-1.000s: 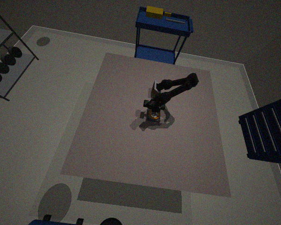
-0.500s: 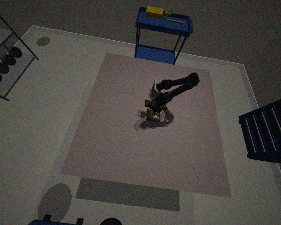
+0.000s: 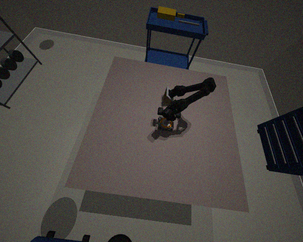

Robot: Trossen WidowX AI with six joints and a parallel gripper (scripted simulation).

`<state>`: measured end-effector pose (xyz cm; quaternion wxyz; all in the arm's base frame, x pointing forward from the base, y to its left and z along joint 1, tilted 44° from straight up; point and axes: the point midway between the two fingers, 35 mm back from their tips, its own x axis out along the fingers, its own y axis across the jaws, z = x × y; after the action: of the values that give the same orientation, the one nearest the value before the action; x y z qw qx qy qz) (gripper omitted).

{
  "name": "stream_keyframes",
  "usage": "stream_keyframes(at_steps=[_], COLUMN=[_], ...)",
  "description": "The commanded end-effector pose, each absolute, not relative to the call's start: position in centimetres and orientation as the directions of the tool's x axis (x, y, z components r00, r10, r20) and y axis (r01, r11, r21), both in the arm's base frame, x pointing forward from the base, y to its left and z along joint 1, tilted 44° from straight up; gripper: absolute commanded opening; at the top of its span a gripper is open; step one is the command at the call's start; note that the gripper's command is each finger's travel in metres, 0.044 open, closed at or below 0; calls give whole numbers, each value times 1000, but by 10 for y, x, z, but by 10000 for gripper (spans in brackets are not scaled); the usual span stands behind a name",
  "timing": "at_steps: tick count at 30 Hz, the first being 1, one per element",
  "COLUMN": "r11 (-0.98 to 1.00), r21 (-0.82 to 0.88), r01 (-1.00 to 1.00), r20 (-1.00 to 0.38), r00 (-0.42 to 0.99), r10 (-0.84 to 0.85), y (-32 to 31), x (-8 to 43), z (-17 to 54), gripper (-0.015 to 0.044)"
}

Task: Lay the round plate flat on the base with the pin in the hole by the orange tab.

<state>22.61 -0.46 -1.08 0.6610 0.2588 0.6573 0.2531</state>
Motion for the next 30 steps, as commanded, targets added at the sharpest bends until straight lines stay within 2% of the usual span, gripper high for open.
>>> stream_keyframes(at_steps=[1,30], r11=[730,728], r21=[684,685], r01=[9,9], r20=[-730,-728], r00=[0,1], r10=[684,685], y=[2,24], x=[225,246], z=[-8,16], gripper=[0,0])
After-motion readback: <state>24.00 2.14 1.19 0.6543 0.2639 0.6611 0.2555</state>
